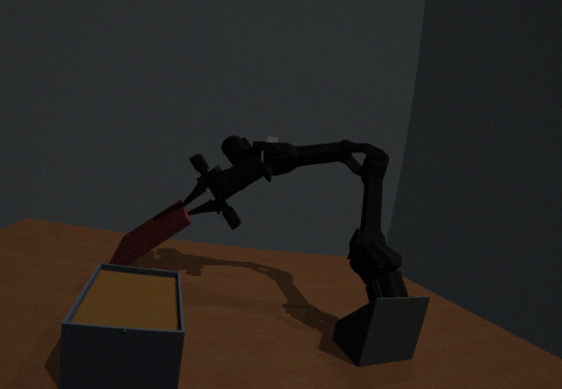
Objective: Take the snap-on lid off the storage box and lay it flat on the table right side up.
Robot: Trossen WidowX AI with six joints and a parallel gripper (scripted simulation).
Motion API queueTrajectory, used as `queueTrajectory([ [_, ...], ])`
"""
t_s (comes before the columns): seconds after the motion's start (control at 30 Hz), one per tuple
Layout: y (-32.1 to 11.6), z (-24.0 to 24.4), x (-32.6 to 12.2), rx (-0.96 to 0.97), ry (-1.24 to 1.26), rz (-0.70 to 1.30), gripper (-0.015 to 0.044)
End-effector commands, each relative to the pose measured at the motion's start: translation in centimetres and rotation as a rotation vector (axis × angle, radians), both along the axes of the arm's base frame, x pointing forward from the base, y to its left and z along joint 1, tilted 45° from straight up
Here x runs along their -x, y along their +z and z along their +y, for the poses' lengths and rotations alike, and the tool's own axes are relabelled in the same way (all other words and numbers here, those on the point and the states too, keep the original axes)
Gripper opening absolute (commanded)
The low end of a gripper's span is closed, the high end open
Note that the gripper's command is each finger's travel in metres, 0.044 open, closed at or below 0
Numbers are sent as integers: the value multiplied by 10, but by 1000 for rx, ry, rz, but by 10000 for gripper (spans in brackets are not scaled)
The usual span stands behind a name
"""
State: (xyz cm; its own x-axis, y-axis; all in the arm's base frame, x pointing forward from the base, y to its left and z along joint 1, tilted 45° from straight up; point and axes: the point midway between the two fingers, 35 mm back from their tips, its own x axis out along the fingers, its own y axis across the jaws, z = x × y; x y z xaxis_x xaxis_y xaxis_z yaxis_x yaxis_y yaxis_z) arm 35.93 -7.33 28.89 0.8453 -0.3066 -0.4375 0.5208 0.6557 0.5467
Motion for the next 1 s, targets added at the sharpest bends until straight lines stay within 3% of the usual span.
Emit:
queueTrajectory([
  [0.0, -1, 0, -2, 0, 13, -6, 0],
  [0.97, -17, -16, -5, 1, 13, -6, 0],
])
